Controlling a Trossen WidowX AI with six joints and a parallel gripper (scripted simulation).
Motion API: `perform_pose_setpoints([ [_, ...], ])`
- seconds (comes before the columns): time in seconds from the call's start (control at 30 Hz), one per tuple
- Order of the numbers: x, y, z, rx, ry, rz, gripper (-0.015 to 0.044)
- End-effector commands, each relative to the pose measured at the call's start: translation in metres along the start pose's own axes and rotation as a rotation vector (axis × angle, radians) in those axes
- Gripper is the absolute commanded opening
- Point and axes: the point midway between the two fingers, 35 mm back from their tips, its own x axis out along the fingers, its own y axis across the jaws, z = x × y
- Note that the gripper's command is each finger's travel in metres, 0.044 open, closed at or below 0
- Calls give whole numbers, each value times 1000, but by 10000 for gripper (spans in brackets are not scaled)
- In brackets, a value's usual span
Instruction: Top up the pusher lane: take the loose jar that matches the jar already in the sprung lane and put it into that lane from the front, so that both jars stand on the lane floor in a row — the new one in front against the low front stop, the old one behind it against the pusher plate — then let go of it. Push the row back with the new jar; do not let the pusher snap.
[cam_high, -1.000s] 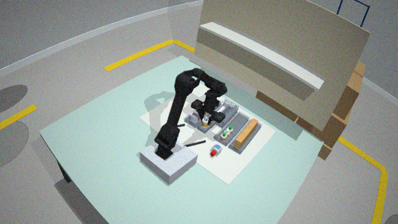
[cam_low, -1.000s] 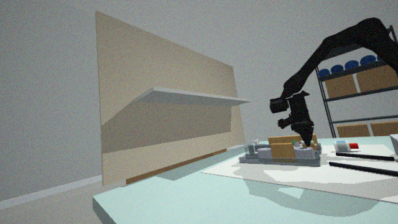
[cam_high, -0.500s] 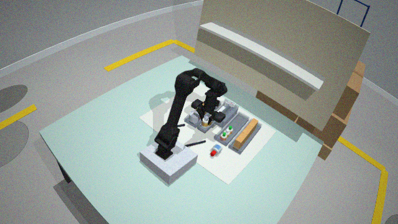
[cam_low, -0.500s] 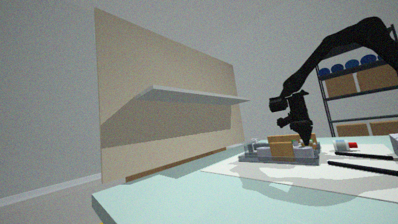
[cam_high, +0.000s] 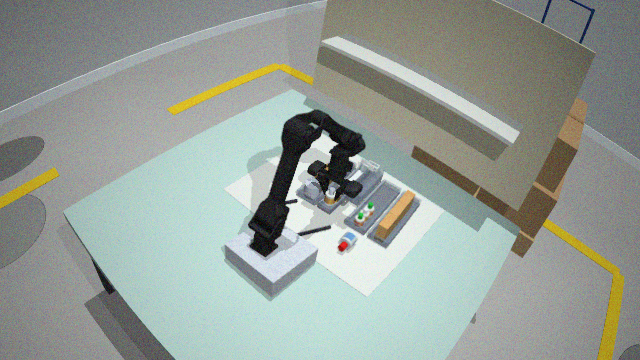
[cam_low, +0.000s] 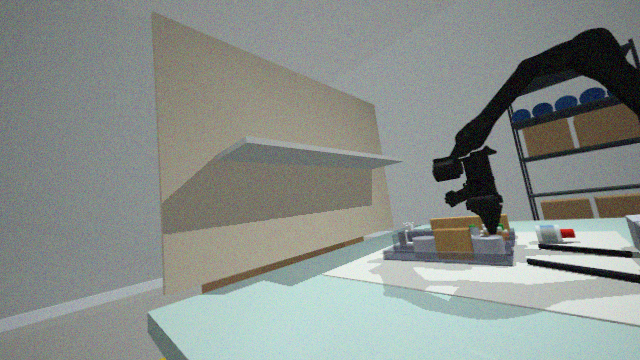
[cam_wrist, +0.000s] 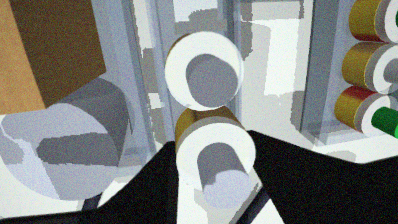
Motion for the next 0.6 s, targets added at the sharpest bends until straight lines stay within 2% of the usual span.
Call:
perform_pose_setpoints([
  [0.0, 1, 0, 6, 4, -24, 1, 0],
  [0.57, 7, 0, 5, 4, -24, 1, 0],
])
